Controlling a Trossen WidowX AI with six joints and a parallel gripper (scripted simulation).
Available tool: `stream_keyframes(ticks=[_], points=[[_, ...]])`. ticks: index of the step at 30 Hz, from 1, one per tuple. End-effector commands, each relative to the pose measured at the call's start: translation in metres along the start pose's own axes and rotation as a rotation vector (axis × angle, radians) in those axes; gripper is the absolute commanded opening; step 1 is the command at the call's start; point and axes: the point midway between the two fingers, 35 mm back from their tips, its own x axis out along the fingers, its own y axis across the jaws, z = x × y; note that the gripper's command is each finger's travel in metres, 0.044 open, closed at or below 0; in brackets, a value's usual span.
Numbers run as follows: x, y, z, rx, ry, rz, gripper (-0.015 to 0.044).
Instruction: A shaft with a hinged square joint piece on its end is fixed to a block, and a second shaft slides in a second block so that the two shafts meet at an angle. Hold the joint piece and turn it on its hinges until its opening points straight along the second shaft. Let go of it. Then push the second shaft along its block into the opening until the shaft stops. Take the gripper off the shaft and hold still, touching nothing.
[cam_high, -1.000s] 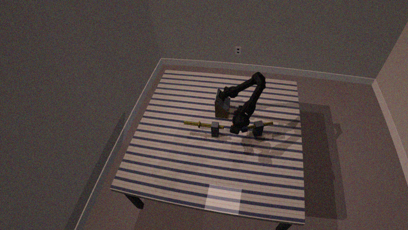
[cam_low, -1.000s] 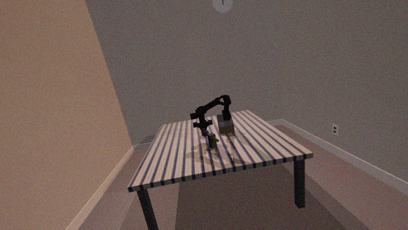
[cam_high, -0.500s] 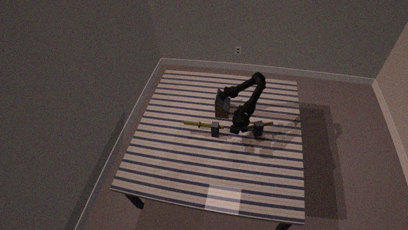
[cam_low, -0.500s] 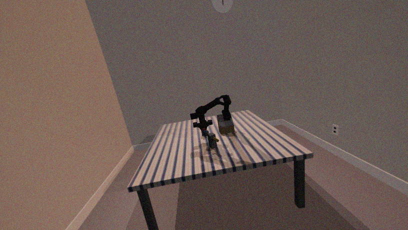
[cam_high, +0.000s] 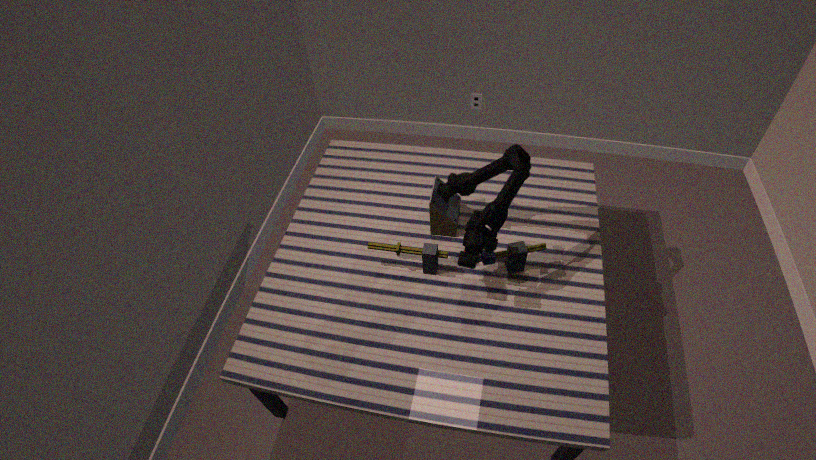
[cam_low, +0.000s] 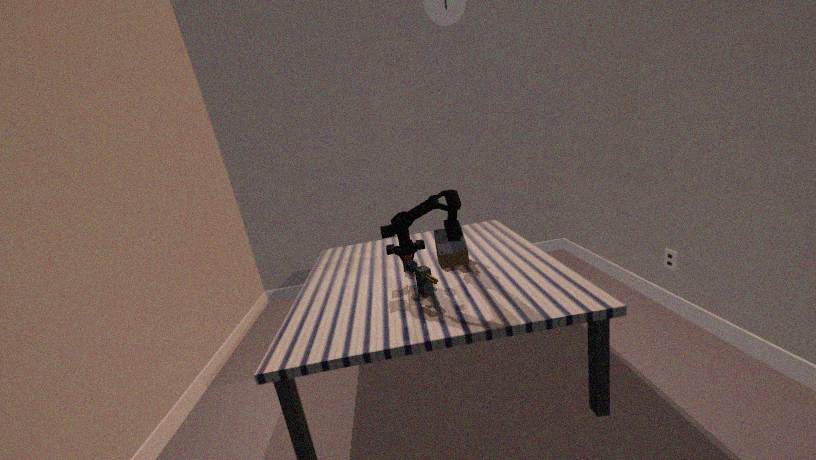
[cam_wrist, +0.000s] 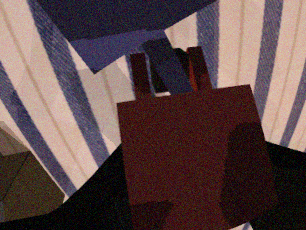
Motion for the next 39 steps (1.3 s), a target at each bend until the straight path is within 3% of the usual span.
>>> stream_keyframes(ticks=[1, 18, 39], points=[[0.003, 0.0, -0.002, -0.006, -0.072, 0.0, 0.0], [0.016, -0.001, -0.007, -0.013, -0.357, 0.009, 0.0], [0.018, -0.001, -0.007, -0.016, -0.403, 0.012, 0.0]])
